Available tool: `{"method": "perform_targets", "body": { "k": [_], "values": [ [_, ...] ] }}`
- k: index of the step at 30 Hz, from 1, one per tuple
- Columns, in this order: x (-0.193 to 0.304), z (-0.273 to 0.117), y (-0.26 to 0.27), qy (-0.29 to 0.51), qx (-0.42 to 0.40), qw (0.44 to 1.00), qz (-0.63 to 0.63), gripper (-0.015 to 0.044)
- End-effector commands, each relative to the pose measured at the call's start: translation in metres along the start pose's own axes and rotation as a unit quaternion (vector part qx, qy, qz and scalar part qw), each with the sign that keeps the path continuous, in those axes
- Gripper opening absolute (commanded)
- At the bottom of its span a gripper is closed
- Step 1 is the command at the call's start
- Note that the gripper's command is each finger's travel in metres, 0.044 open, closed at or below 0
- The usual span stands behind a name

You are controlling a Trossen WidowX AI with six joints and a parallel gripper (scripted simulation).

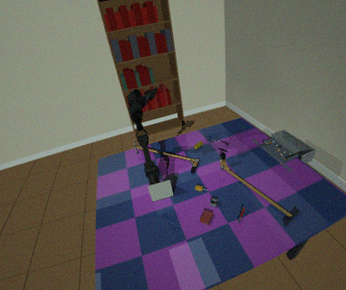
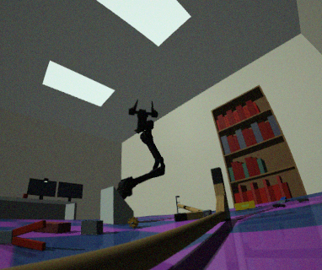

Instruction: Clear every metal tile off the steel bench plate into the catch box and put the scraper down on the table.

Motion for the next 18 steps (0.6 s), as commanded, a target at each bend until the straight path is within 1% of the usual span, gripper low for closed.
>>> {"method": "perform_targets", "body": {
  "k": [1,18],
  "values": [
    [0.005,0.003,0.016,0.007,-0.015,1.0,-0.006,0.044],
    [0.028,0.007,0.081,0.045,-0.088,0.995,-0.02,0.044]
  ]
}}
Point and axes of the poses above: the point midway between the two fingers, 35 mm back from their tips, its own z axis out along the fingers, its own y axis across the jaws, x = y × z, the point moved 6 cm from there along -z, back along the fingers, and after that the axes turned 6 degrees about -z, right-handed, at the moved point
